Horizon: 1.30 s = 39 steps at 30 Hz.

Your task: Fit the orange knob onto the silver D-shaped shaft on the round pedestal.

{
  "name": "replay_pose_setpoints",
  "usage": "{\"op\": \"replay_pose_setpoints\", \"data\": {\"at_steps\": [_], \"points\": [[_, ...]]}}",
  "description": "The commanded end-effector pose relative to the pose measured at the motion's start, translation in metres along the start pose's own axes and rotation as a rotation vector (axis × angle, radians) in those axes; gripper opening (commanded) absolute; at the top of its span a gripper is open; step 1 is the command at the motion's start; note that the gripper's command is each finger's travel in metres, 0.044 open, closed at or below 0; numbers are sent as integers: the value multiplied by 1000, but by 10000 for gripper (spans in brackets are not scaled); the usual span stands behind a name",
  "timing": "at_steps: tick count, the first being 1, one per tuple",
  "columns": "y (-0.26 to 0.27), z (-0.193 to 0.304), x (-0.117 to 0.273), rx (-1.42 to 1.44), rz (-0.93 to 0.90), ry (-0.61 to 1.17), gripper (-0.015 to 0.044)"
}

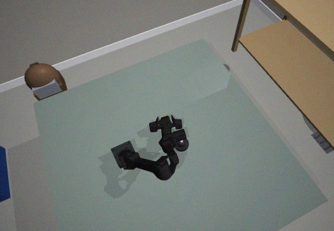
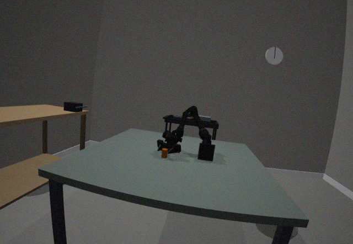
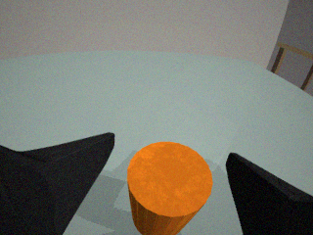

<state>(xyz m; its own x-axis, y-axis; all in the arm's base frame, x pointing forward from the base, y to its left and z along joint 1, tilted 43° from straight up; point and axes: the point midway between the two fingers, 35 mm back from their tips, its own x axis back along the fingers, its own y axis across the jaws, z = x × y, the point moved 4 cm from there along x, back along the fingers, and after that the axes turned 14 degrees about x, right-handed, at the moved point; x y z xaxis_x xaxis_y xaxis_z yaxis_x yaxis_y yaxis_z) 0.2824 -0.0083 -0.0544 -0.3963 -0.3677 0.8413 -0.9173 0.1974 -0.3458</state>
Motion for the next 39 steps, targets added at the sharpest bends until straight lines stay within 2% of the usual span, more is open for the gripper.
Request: {"op": "replay_pose_setpoints", "data": {"at_steps": [1,7,14,20,30,37,39], "points": [[0,0,0,1,1,-3,440],[-1,-2,0,1,1,-3,440],[-19,-72,25,0,2,-3,440],[-20,-75,22,-21,-27,29,440],[-23,-94,-7,-162,-323,636,440],[-32,-127,-2,-43,-323,1104,440],[-34,-136,0,0,-302,1184,440]]}}
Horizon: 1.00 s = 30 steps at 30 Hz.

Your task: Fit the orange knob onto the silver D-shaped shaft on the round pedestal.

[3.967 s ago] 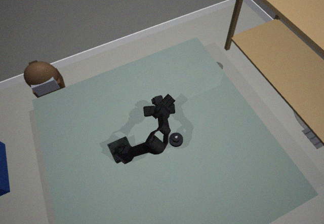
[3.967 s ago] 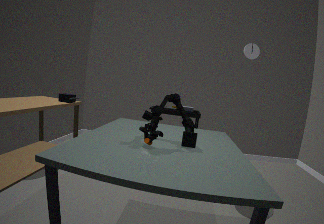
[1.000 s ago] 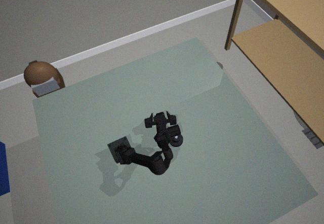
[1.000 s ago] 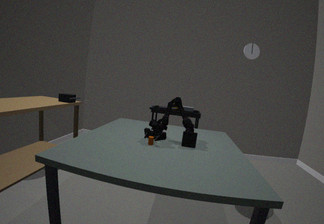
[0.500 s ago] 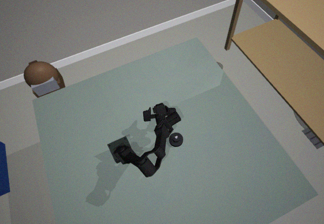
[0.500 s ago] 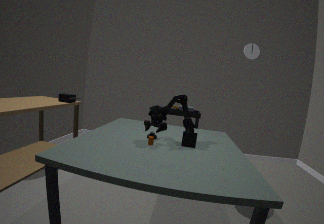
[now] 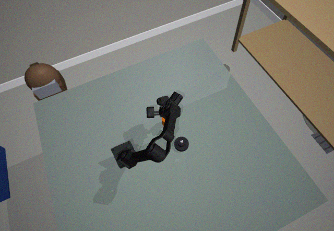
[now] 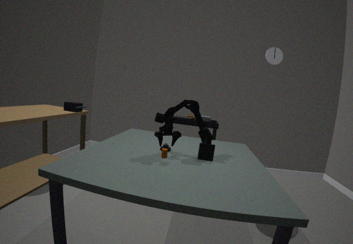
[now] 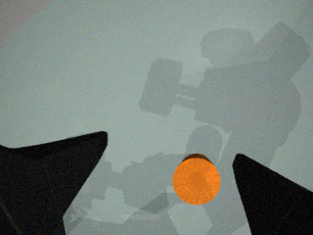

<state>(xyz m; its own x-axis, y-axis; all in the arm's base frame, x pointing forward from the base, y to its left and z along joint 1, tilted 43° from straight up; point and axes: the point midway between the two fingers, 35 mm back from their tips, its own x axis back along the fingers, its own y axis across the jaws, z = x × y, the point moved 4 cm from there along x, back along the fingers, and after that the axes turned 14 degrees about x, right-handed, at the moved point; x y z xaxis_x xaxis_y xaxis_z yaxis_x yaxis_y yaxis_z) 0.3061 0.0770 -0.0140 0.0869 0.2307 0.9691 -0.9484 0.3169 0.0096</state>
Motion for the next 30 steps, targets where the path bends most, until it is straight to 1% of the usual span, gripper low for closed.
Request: {"op": "replay_pose_setpoints", "data": {"at_steps": [1,19,21,30], "points": [[-2,-26,36,28,110,484,440],[-2,-26,36,13,114,483,440],[-2,-26,36,-112,145,475,440],[-2,-25,34,-954,343,386,440]]}}
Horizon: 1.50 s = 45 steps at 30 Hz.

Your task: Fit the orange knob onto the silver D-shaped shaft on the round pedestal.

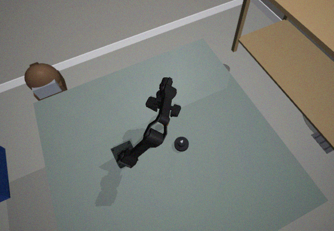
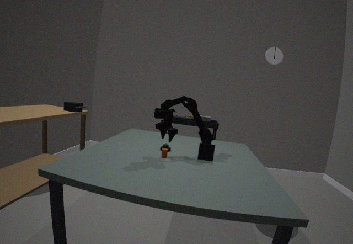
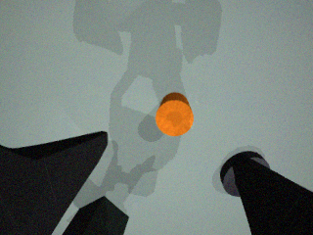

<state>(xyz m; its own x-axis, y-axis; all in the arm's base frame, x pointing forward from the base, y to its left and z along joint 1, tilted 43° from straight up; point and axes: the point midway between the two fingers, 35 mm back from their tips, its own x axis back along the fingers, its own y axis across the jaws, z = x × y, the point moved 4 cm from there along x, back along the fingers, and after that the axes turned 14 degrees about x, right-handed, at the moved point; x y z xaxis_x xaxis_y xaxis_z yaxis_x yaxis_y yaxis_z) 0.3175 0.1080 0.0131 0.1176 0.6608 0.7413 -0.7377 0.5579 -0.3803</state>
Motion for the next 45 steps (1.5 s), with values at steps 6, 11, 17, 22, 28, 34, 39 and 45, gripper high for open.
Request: {"op": "replay_pose_setpoints", "data": {"at_steps": [6,11,17,22,28,34,39,45], "points": [[-1,-1,-1,-566,7,-4,440],[-1,-1,-1,-566,7,-4,440],[-1,-1,-3,-566,7,-4,440],[-1,-1,-33,-567,8,-3,440],[-2,1,-47,-567,9,-3,440],[-2,0,-51,-567,9,-3,440],[-2,0,-59,-567,9,-4,440],[-3,-1,-69,-567,9,-4,440]]}}
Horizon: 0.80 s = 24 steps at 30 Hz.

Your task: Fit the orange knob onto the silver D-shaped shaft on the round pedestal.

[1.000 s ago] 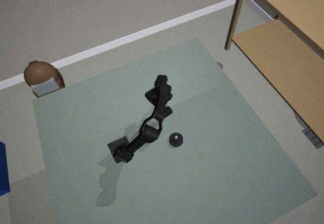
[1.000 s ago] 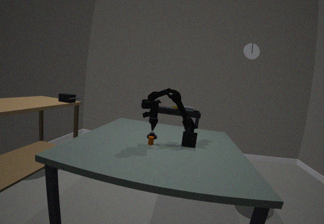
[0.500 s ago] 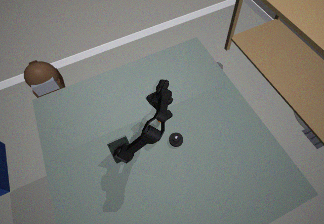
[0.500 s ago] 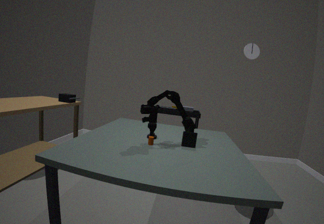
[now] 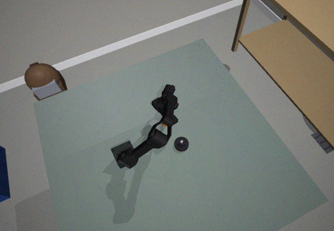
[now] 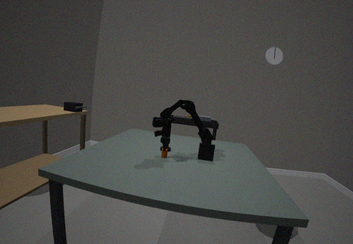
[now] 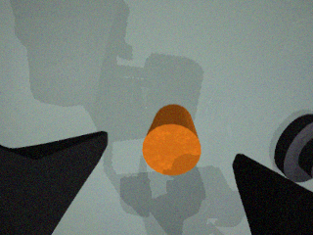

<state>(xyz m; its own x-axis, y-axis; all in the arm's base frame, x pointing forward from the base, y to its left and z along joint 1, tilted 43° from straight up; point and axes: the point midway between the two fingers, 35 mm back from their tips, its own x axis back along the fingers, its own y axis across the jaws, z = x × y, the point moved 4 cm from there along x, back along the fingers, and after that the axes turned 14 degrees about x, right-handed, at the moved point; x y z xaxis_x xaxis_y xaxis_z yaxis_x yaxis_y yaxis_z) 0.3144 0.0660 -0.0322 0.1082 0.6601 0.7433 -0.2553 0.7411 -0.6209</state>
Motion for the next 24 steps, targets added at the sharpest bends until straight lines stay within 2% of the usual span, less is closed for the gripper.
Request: {"op": "replay_pose_setpoints", "data": {"at_steps": [1,24], "points": [[0,1,-8,10,7,3,440],[0,2,-45,10,9,4,440]]}}
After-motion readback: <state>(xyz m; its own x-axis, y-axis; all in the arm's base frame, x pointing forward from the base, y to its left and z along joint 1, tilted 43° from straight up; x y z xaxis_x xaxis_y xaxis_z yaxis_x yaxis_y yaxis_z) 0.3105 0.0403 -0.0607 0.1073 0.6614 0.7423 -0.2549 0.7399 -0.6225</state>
